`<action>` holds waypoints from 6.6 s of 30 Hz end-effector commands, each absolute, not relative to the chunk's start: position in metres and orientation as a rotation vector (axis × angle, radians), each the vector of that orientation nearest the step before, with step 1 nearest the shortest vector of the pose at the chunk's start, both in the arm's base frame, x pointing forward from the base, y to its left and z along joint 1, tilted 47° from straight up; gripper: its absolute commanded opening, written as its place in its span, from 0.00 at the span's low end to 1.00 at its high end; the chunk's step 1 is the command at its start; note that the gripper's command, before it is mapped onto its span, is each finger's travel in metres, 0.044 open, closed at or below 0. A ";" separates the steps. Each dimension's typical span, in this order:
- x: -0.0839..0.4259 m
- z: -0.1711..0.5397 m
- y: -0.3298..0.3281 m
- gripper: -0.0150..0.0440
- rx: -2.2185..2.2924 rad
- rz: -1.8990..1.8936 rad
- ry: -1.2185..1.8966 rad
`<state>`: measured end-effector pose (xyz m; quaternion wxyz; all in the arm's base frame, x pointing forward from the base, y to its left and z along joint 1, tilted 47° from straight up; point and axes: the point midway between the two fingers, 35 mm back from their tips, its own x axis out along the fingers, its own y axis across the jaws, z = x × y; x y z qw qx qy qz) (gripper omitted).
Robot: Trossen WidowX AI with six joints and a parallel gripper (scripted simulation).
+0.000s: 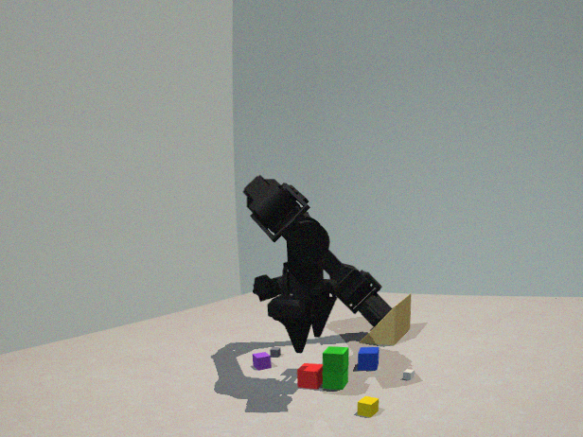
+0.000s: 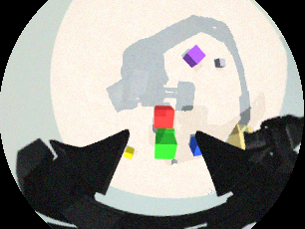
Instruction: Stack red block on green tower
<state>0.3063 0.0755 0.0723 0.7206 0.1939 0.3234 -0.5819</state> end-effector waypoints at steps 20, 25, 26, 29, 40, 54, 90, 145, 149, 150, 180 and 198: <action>0.310 0.041 0.035 1.00 0.421 -1.295 0.712; 0.311 0.036 0.029 1.00 0.421 -1.295 0.712; 0.311 0.035 0.028 1.00 0.421 -1.295 0.712; 0.312 0.032 0.025 1.00 0.420 -1.296 0.712; 0.312 0.024 0.016 1.00 0.419 -1.296 0.710; 0.312 0.025 0.016 1.00 0.420 -1.296 0.710; 0.304 0.079 0.074 0.25 0.421 -1.296 0.714; 0.291 0.042 0.097 0.25 0.422 -1.295 0.715; 0.291 0.042 0.097 0.25 0.422 -1.295 0.715; 0.291 0.042 0.097 0.25 0.422 -1.295 0.715; 0.290 0.042 0.097 0.70 0.424 -1.298 0.716; 0.290 0.042 0.097 1.00 0.424 -1.298 0.716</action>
